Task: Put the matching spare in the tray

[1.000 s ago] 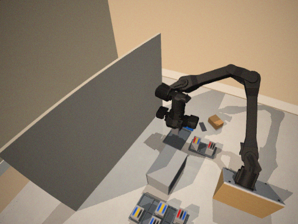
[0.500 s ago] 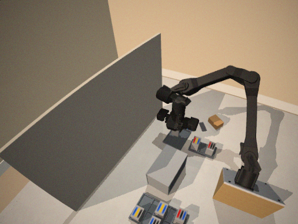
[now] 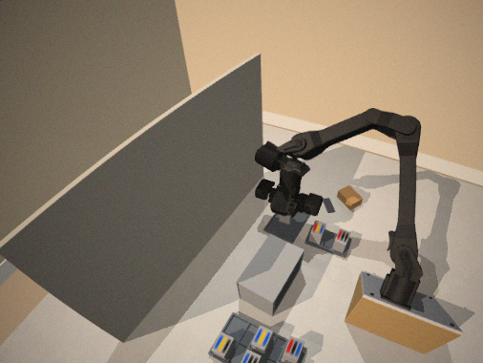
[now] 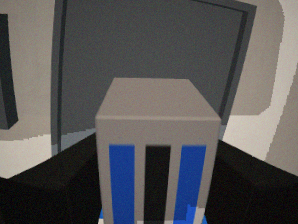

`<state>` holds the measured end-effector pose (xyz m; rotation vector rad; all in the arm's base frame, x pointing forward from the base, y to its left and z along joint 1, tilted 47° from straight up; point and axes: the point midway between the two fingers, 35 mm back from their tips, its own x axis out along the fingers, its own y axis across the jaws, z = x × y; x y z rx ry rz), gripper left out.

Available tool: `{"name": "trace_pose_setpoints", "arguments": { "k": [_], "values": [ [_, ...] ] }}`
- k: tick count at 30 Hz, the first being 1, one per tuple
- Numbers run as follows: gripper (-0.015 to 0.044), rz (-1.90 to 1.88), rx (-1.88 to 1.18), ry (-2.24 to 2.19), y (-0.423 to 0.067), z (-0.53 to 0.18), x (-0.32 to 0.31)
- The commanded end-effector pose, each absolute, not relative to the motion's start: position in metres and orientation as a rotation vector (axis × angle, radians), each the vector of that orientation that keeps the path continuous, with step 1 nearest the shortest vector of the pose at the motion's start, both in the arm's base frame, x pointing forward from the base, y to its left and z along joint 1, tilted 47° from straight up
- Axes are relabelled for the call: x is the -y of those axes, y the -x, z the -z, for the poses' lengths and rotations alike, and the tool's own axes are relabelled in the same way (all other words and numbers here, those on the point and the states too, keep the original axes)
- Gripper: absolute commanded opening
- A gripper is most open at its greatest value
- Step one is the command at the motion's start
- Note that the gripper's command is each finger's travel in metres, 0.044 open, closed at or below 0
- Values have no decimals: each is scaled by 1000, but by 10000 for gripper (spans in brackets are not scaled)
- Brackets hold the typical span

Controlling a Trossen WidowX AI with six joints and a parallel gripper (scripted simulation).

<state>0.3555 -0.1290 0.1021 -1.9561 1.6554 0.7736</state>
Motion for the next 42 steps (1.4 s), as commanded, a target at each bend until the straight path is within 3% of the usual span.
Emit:
{"name": "trace_pose_setpoints", "arguments": {
  "k": [1, 15, 32, 38, 42],
  "values": [
    [0, -788, -1657, 1955, -353, -97, 131],
    [0, -785, -1660, 1957, -352, -91, 138],
    [440, -773, -1660, 1957, -354, -96, 136],
    [440, -791, -1655, 1951, -343, -157, 66],
    [440, -791, -1657, 1953, -340, -165, 58]
  ]
}}
